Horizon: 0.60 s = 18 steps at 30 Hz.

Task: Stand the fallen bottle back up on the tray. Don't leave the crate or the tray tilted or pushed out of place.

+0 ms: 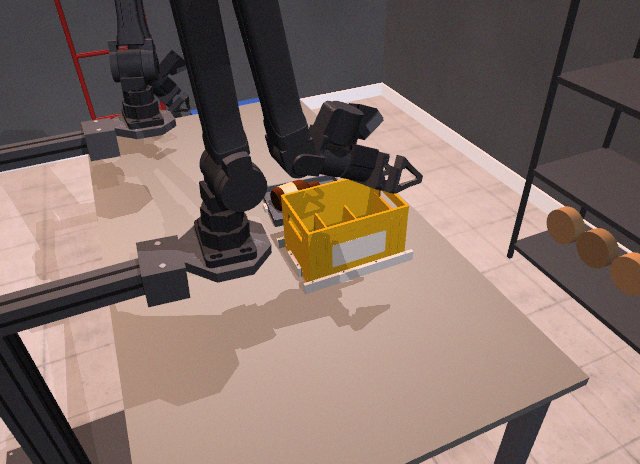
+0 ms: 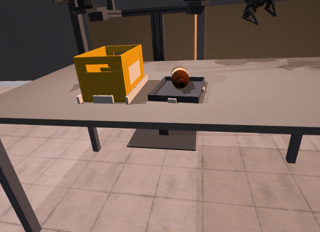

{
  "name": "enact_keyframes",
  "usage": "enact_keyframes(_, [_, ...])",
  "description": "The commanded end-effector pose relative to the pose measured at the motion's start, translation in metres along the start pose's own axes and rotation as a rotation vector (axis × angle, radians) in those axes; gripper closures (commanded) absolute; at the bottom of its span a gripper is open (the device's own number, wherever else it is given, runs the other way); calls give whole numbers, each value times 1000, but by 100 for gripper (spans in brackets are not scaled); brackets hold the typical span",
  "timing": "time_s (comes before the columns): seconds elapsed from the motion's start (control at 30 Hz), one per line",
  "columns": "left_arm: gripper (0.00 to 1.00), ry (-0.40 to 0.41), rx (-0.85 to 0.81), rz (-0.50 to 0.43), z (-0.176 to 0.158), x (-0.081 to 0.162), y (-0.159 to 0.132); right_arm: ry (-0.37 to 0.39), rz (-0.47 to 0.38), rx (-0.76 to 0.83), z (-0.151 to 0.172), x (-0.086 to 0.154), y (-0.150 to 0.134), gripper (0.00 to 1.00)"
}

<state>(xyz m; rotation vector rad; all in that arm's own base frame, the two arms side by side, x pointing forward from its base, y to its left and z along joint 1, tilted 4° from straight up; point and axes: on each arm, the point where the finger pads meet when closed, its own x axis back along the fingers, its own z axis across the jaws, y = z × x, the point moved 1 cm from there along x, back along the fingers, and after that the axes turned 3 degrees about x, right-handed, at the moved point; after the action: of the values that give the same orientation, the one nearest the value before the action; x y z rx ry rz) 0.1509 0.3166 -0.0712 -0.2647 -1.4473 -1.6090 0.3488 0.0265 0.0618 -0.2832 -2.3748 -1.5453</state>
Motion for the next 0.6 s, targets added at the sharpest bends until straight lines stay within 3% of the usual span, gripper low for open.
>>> enact_keyframes(0.0, [0,-9,27,-16,-25,-7,9,45,-16,-42,19,-14,19,0])
enact_keyframes(0.1, [0,-86,22,-12,-80,-6,16,216,-35,-21,82,-9,40,0])
enact_keyframes(0.27, [0,-177,26,10,-150,-5,21,471,-62,27,176,22,68,0])
enact_keyframes(0.5, [0,-296,-31,16,-238,-16,39,706,-84,87,257,77,88,0])
enact_keyframes(0.57, [0,-296,-31,16,-238,-16,39,706,-84,87,257,77,88,0])
